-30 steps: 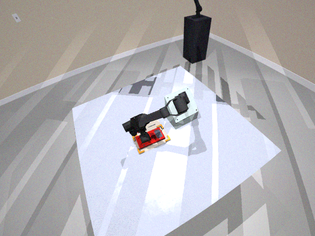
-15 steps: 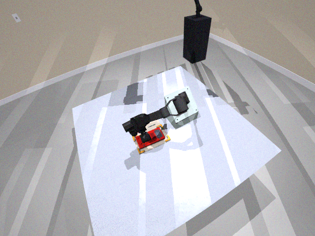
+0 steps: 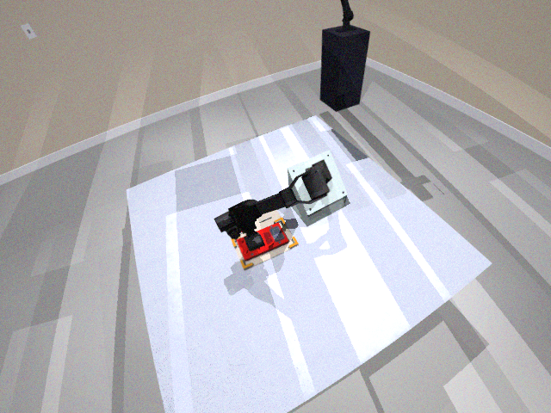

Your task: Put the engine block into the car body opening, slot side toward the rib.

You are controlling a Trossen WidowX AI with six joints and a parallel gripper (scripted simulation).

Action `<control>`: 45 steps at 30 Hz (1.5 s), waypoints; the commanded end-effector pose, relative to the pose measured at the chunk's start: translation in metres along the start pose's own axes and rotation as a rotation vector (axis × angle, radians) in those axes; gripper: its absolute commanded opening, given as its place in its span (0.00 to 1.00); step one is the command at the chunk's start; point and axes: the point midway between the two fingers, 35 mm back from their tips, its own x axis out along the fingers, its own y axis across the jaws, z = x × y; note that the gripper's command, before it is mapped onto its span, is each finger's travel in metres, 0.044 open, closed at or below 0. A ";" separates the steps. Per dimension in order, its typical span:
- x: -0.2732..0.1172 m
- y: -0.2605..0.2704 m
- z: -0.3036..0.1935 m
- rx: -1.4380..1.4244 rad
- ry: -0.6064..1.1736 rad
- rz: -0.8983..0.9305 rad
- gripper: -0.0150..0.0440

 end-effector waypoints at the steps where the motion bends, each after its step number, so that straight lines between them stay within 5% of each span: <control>1: 0.001 0.000 0.000 0.000 0.000 0.003 0.52; 45: 0.013 0.001 0.000 -0.001 0.000 0.004 0.52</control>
